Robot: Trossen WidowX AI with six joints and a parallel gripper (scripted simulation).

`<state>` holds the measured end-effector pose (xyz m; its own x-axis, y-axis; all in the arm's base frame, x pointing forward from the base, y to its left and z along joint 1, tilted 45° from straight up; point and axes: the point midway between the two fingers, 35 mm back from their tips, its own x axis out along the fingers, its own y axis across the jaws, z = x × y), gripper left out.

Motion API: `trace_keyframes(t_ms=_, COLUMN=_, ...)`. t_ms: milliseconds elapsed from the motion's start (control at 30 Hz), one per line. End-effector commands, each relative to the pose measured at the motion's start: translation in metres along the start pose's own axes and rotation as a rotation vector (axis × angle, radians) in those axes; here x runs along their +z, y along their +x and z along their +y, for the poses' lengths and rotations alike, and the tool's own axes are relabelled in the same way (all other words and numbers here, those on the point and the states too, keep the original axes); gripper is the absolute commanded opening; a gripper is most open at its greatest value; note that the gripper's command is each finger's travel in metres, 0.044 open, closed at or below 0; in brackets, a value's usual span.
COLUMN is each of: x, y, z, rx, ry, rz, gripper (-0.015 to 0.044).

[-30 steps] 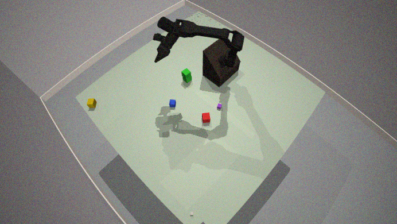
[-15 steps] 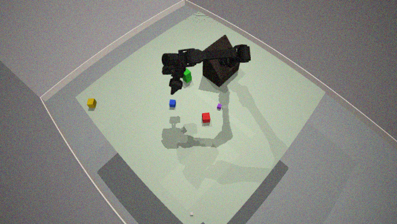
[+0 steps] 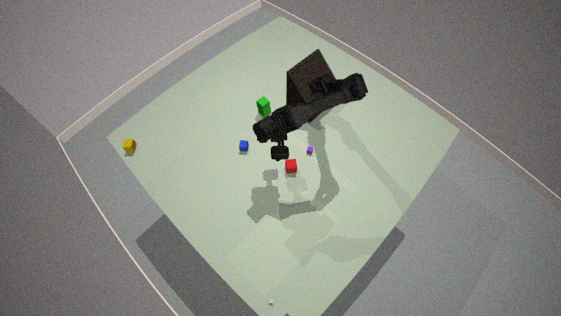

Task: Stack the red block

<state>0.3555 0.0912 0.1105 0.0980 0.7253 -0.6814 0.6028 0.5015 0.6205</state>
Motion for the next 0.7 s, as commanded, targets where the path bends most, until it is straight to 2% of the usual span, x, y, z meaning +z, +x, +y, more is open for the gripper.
trace_keyframes(t_ms=0, x=-0.035, y=0.016, z=0.003, rx=-0.067, ry=-0.020, rz=0.058, gripper=0.0440)
trace_keyframes(t_ms=133, x=-0.064, y=0.028, z=0.004, rx=-0.125, ry=-0.045, rz=0.109, gripper=0.0440)
trace_keyframes(t_ms=367, x=-0.061, y=0.034, z=0.003, rx=-0.128, ry=-0.046, rz=0.111, gripper=0.0440)
trace_keyframes(t_ms=667, x=-0.068, y=0.087, z=-0.005, rx=-0.126, ry=-0.046, rz=0.113, gripper=0.0440)
